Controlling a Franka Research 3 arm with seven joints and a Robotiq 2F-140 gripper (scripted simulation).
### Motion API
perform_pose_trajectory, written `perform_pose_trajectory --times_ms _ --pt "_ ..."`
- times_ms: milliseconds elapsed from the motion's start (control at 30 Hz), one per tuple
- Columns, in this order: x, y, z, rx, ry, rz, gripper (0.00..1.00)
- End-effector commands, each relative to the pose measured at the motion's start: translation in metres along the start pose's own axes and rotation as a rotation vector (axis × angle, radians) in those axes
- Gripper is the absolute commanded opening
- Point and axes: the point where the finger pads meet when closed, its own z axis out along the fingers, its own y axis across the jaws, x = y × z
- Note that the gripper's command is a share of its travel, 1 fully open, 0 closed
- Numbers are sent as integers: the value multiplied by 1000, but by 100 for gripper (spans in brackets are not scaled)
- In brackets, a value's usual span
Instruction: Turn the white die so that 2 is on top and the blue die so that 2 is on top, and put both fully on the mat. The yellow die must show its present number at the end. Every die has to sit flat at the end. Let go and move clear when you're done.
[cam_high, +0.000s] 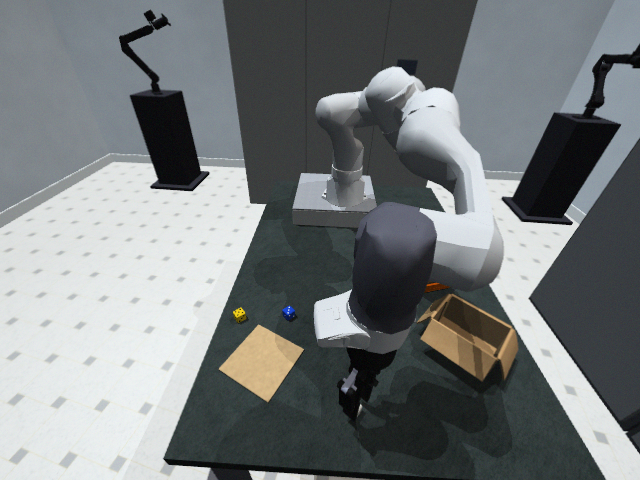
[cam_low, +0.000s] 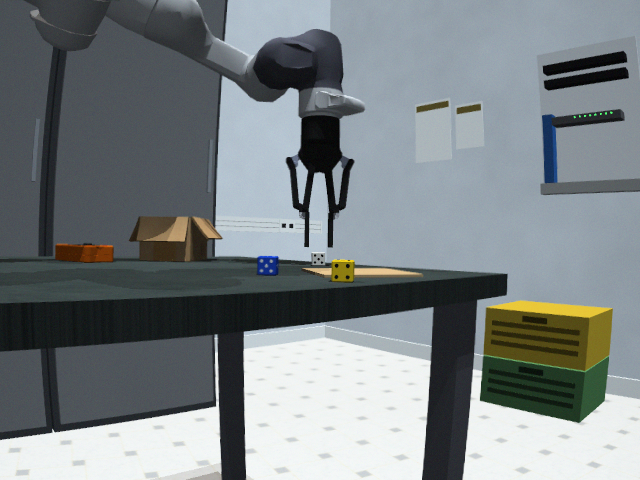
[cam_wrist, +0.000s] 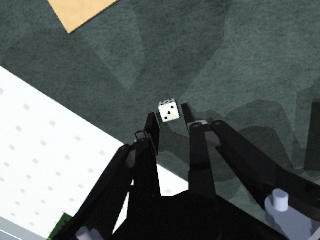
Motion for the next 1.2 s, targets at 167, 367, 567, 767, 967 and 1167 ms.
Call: perform_pose_trajectory --times_ms 167,367,567,767,967,1167 --pt "-1 0 1 -1 -2 6 32" --pt "-1 0 1 -1 -2 6 32" --pt "-1 0 1 -1 -2 6 32" --pt "-1 0 3 -1 -2 6 32" --pt "-1 0 10 -1 -2 6 32" --pt "-1 0 19 -1 -2 6 32"
